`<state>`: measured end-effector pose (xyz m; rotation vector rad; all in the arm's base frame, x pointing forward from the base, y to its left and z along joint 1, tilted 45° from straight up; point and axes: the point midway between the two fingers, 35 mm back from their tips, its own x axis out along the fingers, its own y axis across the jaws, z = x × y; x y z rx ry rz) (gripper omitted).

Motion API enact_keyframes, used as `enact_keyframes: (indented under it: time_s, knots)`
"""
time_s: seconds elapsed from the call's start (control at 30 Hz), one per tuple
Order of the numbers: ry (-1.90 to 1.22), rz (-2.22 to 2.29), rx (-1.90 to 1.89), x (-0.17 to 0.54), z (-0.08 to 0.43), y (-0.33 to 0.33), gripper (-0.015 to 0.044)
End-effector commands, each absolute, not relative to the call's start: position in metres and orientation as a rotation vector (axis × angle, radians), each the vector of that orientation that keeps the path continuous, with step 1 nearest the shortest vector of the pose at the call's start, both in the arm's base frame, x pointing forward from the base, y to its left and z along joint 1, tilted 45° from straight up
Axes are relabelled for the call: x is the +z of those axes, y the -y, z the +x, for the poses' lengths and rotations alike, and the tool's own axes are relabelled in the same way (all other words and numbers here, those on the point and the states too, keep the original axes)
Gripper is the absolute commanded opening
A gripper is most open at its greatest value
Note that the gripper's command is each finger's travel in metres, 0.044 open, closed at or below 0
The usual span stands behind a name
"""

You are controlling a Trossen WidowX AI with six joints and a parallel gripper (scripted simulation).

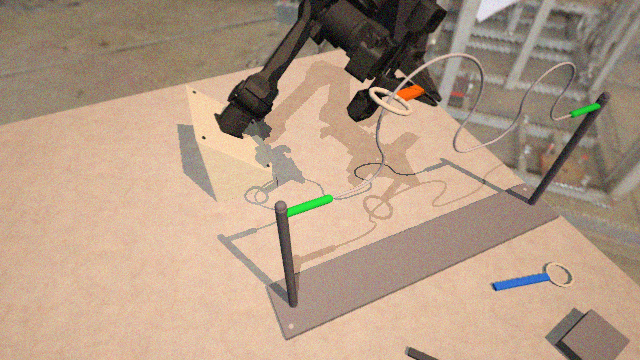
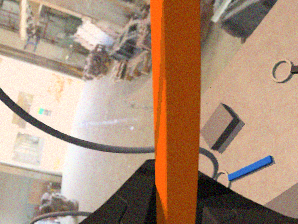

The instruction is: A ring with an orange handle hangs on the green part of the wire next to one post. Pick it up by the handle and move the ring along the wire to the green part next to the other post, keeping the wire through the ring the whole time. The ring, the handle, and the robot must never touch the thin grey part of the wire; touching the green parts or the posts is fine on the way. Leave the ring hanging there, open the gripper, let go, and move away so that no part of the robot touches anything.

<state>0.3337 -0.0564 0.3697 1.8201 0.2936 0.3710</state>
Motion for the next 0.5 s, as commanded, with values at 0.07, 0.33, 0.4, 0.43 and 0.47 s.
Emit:
enact_keyframes:
  time_s: [0.07, 0.33, 0.4, 0.43, 0.47]
  knots:
    - [-0.291, 1.877, 0.380, 0.3667, 0.3341, 0.0573, -0.0150]
    - [-0.277, 1.954, 0.409, 0.3688, 0.3338, 0.0583, -0.0150]
    - [-0.274, 1.973, 0.417, 0.3693, 0.3338, 0.0586, -0.0150]
    - [-0.272, 1.984, 0.421, 0.3696, 0.3337, 0.0587, -0.0150]
    - [-0.270, 1.994, 0.425, 0.3699, 0.3337, 0.0589, -0.0150]
